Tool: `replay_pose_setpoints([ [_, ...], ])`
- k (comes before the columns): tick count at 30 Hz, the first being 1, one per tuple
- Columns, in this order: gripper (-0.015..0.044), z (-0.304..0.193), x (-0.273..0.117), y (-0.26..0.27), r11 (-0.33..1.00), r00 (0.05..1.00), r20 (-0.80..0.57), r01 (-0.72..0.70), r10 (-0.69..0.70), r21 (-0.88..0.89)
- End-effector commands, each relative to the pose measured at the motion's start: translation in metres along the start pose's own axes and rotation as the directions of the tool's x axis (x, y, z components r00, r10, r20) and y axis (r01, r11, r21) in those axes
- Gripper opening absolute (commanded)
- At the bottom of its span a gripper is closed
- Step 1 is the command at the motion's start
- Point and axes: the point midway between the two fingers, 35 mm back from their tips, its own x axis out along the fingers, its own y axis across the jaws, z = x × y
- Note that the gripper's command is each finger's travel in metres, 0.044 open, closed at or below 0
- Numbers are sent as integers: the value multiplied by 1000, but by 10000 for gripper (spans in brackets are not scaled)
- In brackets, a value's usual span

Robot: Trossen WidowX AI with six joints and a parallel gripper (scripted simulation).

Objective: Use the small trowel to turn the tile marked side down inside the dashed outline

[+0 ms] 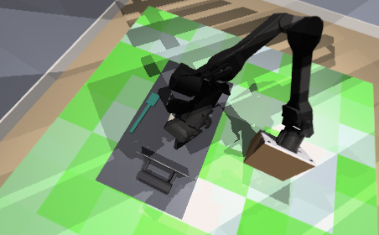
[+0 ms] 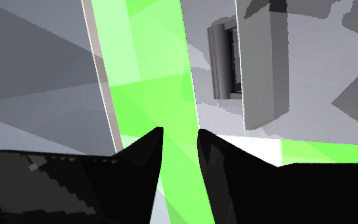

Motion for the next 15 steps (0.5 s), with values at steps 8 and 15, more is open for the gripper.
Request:
replay_pose_setpoints([
  [8,100,-6,23,-3,936,990,-20,125,-139,-329],
  [15,100,-11,38,-9,836,973,-30,180,-228,-518],
])
